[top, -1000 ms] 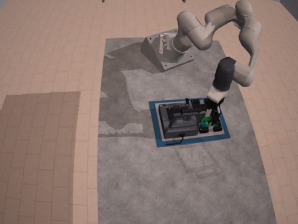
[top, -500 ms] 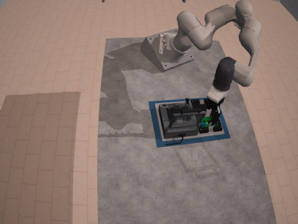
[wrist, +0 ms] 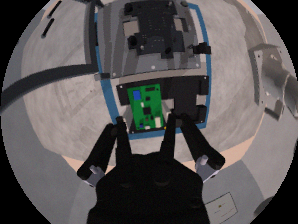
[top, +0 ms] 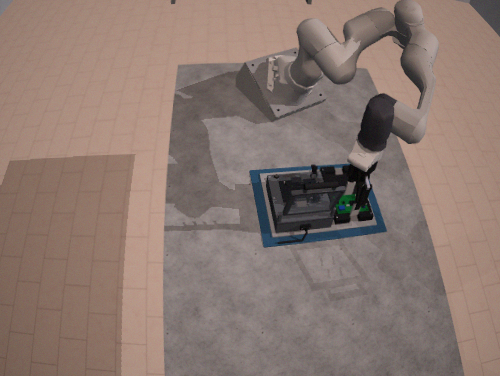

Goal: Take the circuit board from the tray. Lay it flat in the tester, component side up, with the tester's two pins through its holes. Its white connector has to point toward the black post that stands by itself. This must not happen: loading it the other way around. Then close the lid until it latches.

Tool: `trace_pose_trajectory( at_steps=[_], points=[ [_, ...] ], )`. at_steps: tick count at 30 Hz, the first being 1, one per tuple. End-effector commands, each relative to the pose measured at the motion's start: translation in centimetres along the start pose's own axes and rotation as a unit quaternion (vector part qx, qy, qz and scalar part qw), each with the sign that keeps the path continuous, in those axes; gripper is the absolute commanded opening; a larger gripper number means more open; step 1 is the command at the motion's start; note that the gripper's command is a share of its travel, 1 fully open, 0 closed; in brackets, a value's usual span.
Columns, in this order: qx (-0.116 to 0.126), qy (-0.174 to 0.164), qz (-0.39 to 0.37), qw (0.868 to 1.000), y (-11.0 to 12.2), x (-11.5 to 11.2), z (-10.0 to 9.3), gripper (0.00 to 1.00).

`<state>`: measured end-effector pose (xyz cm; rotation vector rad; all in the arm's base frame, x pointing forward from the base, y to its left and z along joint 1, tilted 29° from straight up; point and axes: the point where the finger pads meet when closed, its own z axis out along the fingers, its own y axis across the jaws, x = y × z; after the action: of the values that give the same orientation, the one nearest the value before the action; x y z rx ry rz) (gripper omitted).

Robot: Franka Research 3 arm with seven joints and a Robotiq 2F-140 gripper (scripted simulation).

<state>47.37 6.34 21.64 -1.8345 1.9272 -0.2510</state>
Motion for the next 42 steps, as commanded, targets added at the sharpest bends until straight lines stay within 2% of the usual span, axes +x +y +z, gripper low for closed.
trace_pose_trajectory(
  at_steps=[1, 16, 42],
  points=[
    [0.001, 0.001, 0.001, 1.000, 0.0, 0.0, -0.3, 0.46],
    [0.001, 0.001, 0.001, 1.000, 0.0, 0.0, -1.6, 0.46],
    [0.001, 0.001, 0.001, 1.000, 0.0, 0.0, -2.2, 0.46]
  ],
)
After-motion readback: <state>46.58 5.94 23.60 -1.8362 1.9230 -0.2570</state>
